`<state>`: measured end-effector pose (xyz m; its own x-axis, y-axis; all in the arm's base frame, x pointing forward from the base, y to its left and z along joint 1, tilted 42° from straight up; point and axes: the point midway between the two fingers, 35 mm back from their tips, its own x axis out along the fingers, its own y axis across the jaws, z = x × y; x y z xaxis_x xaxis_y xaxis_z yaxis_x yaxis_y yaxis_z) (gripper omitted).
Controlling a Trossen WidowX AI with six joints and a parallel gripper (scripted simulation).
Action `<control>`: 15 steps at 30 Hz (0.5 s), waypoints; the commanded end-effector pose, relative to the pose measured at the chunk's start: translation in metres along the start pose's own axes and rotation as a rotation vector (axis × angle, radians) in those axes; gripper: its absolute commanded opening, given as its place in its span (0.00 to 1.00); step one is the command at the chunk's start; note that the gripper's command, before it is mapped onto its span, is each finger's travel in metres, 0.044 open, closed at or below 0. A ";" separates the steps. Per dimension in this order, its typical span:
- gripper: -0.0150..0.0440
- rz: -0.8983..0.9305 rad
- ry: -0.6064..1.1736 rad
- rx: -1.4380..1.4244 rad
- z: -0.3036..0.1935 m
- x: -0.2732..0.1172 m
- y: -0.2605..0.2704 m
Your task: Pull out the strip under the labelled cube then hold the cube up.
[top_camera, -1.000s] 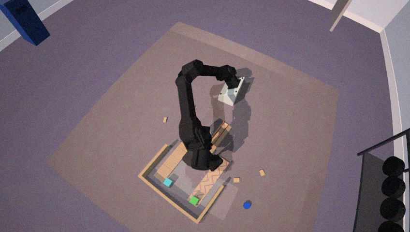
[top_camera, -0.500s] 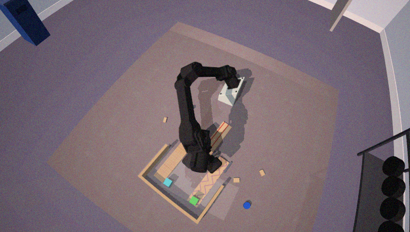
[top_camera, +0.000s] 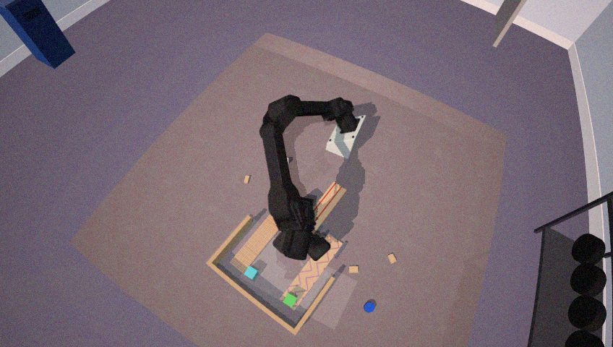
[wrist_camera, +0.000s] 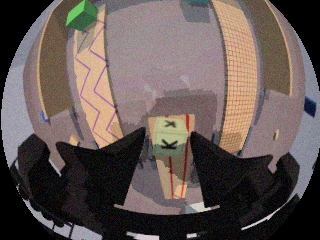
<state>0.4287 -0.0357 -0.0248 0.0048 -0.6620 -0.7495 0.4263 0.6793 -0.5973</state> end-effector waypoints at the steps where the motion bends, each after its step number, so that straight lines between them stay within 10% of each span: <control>1: 0.68 -0.006 -0.001 -0.008 -0.002 0.006 0.000; 15: 0.38 -0.001 0.001 0.000 0.000 0.004 -0.001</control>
<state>0.4279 -0.0387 -0.0280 0.0025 -0.6626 -0.7490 0.4256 0.6785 -0.5988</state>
